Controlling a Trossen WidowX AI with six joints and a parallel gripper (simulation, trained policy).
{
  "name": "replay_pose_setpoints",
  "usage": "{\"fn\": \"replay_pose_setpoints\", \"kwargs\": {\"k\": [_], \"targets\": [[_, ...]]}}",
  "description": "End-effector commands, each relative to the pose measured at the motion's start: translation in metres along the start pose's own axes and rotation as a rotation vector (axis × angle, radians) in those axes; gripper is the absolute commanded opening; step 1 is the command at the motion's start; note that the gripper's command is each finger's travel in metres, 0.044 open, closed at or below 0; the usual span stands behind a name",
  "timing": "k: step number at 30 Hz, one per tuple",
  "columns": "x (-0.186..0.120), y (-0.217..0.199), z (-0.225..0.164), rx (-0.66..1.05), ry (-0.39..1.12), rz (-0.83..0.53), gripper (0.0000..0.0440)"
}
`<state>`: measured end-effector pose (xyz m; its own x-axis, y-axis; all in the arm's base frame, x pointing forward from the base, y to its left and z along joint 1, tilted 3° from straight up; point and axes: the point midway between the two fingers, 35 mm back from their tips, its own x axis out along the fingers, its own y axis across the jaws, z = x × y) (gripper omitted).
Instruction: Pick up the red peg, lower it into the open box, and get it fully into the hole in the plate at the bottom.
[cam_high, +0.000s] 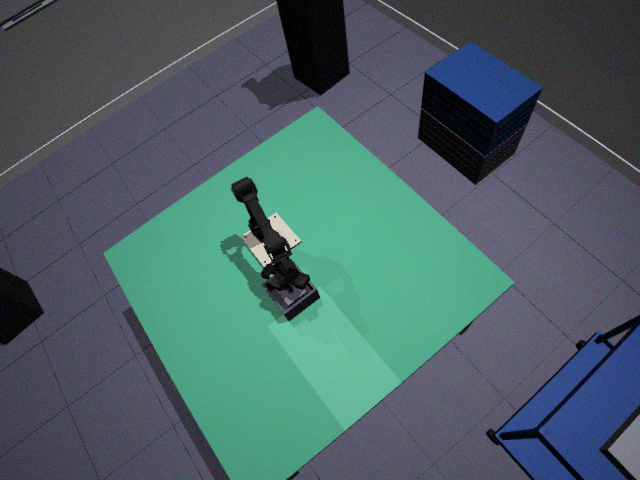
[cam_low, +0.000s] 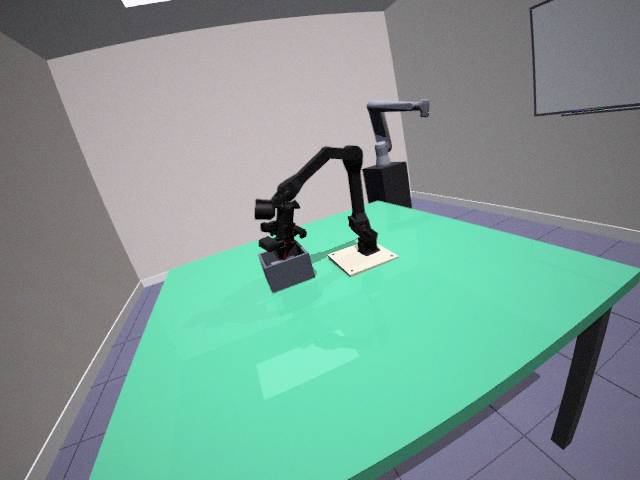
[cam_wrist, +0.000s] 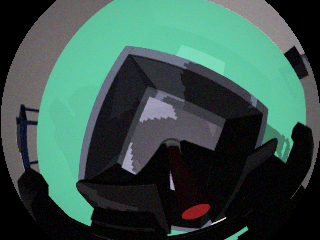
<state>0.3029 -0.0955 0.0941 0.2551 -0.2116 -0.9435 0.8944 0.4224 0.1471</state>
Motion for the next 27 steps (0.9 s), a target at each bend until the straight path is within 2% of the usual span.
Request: {"fn": "replay_pose_setpoints", "kwargs": {"k": [1, 4, 5, 27], "targets": [[0.009, 0.000, 0.001, -0.019, 0.015, -0.011, 0.0072], [0.013, 0.000, 0.003, -0.039, 0.022, -0.022, 0.0142], [0.014, -0.001, 0.003, -0.048, 0.027, -0.031, 0.0153], [0.018, 0.017, 0.048, -0.118, 0.045, -0.067, 0.0132]]}}
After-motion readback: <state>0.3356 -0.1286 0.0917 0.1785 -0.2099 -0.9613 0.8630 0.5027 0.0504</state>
